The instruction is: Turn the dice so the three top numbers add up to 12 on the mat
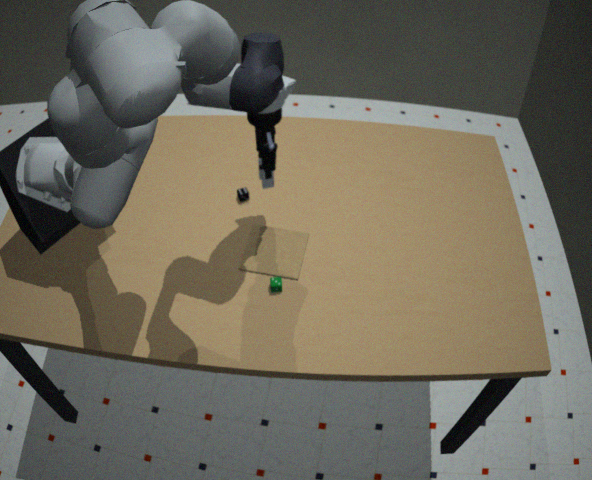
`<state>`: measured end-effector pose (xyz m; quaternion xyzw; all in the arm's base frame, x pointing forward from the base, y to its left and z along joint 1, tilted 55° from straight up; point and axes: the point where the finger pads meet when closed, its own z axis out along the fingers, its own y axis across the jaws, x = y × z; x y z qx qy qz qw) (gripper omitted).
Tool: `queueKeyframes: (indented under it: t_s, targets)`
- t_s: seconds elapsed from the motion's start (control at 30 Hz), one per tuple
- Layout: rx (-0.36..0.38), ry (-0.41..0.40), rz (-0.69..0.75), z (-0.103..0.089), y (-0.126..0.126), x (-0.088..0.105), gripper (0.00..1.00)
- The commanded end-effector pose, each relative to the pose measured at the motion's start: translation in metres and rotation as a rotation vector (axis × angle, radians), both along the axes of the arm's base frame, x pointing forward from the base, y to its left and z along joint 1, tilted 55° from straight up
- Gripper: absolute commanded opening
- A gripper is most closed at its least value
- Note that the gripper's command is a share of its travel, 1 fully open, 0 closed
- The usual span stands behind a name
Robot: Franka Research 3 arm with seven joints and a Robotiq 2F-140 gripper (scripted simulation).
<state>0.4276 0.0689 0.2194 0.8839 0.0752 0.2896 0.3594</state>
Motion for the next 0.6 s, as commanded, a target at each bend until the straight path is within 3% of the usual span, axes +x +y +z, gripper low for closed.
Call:
queueKeyframes:
  t_s: [0.0,0.1,0.57]
  targets:
    - [0.007,-0.009,-0.019,0.0018,-0.0012,-0.0005,0.13]
    - [0.108,-0.112,-0.123,0.0051,0.0004,0.0022,0.13]
    - [0.26,-0.272,-0.281,0.0095,0.0029,0.0065,0.13]
